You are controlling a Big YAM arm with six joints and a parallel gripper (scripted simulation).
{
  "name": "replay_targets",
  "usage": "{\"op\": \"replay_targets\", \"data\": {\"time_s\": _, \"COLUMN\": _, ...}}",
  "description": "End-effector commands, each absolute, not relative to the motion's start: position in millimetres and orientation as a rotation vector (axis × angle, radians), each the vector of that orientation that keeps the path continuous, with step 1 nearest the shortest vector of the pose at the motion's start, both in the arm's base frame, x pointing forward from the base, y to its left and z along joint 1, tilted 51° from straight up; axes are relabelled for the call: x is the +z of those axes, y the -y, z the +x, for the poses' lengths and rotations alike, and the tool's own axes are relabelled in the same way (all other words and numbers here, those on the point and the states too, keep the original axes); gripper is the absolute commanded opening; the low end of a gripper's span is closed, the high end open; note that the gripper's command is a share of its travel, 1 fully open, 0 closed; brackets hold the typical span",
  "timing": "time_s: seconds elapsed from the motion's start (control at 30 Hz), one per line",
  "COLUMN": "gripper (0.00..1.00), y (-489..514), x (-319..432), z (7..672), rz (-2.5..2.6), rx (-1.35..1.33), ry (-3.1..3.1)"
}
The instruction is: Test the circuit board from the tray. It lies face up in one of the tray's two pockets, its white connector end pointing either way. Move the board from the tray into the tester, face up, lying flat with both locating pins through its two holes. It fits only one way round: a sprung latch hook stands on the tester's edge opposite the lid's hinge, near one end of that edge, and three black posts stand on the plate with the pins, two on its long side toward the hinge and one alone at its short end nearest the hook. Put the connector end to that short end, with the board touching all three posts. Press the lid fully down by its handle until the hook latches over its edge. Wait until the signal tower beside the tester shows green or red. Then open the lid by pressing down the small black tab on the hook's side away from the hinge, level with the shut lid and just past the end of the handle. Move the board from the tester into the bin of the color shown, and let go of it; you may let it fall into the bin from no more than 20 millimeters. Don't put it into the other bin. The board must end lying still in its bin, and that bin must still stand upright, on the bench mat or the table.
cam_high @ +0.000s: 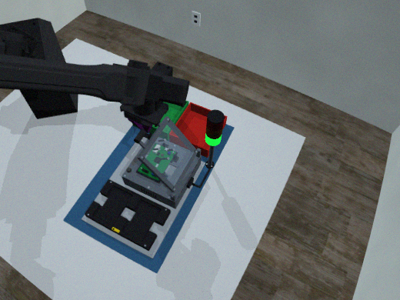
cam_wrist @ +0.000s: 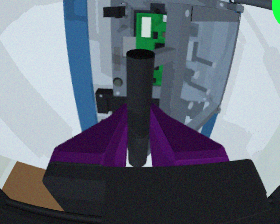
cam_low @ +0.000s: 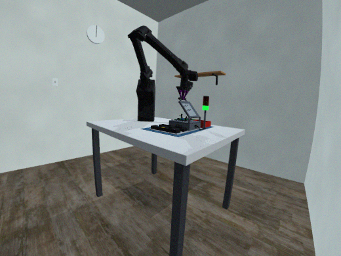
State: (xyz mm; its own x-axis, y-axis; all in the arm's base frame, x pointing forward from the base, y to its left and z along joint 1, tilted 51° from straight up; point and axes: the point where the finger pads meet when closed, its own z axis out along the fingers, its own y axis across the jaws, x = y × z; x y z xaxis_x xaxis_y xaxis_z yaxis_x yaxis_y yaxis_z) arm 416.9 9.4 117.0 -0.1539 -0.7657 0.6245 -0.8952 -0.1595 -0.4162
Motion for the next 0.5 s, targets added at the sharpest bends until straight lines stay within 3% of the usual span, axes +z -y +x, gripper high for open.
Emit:
{"op": "replay_targets", "data": {"time_s": 0.0, "gripper": 0.00, "y": -44.0, "x": 173.2, "z": 451.5, "rz": 1.981, "rx": 1.371, "ry": 1.959}}
{"op": "replay_targets", "data": {"time_s": 0.47, "gripper": 0.00, "y": -48.7, "x": 180.5, "z": 457.2, "rz": 1.981, "rx": 1.371, "ry": 1.959}}
